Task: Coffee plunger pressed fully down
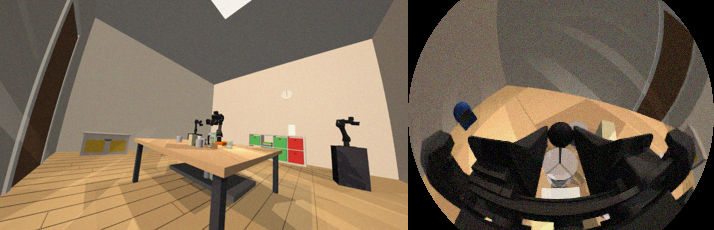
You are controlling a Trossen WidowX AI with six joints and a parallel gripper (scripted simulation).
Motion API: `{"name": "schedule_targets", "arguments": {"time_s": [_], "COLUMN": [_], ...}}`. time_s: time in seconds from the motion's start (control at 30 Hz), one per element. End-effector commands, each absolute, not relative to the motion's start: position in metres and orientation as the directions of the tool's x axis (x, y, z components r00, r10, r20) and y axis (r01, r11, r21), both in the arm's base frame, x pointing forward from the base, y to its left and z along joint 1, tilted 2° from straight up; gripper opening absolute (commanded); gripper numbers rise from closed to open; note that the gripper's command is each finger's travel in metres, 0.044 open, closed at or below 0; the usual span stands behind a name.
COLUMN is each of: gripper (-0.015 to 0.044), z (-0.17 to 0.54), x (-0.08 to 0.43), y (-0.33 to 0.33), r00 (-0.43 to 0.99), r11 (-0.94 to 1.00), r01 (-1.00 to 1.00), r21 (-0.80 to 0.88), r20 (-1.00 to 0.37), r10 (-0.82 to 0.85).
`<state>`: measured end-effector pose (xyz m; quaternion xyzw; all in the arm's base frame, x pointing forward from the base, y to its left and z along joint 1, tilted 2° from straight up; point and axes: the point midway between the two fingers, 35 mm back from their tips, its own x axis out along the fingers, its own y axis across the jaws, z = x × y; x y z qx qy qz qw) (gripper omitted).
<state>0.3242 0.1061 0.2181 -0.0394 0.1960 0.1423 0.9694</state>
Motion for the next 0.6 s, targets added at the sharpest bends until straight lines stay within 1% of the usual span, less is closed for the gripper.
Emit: {"name": "schedule_targets", "arguments": {"time_s": [0.0, 0.57], "gripper": [0.0122, 0.0122], "z": [0.183, 0.157], "x": [0.322, 0.329], "y": [0.105, 0.106], "r00": [0.849, 0.849], "r11": [0.955, 0.955], "r01": [-0.297, -0.297], "r21": [-0.027, -0.027], "r20": [-0.465, -0.465], "r10": [0.251, 0.251]}}
